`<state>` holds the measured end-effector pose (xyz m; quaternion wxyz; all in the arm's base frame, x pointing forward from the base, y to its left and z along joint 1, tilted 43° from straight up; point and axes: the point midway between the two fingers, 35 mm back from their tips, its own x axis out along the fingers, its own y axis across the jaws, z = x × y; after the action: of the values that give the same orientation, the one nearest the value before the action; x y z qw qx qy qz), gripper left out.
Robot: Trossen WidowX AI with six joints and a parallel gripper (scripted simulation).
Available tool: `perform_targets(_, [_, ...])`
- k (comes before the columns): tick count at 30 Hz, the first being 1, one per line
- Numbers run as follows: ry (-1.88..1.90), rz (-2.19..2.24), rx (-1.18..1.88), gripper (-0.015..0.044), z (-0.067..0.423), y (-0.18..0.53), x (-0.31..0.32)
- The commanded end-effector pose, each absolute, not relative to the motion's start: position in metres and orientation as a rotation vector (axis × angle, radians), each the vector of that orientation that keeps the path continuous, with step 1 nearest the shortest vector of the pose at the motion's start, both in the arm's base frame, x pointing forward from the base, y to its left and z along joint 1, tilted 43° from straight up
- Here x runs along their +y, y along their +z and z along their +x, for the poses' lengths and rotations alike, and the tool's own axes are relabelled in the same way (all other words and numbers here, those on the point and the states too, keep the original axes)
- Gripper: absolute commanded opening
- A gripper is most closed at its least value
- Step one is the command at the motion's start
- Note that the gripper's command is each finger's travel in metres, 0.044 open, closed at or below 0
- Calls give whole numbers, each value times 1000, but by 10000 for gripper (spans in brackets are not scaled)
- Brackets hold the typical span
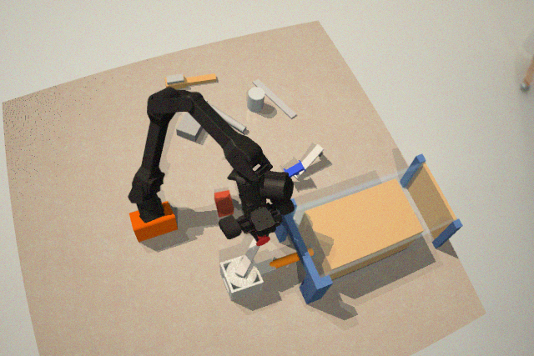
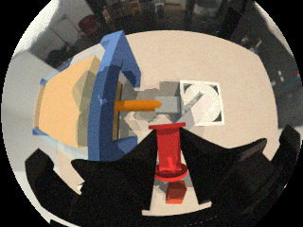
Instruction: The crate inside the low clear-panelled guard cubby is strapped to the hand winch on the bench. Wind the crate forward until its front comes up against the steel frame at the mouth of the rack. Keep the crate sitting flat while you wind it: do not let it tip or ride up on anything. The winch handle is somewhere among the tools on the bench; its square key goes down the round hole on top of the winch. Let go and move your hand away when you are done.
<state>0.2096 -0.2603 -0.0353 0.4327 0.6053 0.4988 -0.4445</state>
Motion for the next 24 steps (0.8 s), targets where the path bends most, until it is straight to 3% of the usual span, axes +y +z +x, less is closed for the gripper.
perform_targets(1, [-1087, 1540, 1301, 0, 202, -38, -239])
perform_targets(24, [-1088, 1540, 1302, 0, 183, -31, -227])
